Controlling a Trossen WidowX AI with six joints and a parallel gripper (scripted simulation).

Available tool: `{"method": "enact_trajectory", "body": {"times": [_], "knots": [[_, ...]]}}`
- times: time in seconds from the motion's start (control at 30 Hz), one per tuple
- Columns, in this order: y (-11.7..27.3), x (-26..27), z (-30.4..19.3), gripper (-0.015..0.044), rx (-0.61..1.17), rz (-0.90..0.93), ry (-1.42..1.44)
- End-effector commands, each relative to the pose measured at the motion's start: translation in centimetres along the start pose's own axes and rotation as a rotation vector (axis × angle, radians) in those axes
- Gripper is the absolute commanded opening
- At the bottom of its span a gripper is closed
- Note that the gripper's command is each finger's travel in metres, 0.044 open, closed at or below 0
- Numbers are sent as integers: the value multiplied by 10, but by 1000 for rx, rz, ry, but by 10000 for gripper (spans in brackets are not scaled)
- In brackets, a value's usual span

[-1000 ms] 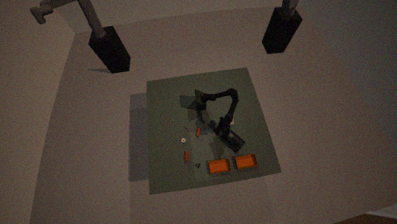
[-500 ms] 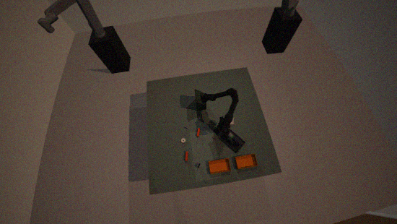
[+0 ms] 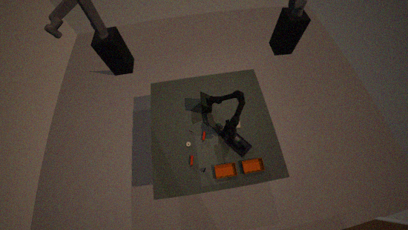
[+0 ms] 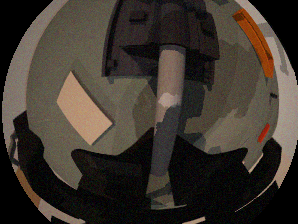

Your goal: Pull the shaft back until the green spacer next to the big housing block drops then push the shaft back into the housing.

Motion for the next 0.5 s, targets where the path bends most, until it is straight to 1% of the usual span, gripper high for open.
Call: {"method": "enact_trajectory", "body": {"times": [0.0,0.47], "knots": [[1,1,-1,0,0,-2,3],[1,1,-3,0,1,-2,3]]}}
Point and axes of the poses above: the point midway between the two fingers, 35 mm back from their tips, its own y axis back along the fingers, its own x axis across the jaws, z = x × y, the point moved 6 cm from there along y, back along the fingers, and after that the axes turned 5 degrees about y, right-handed, at the moved point
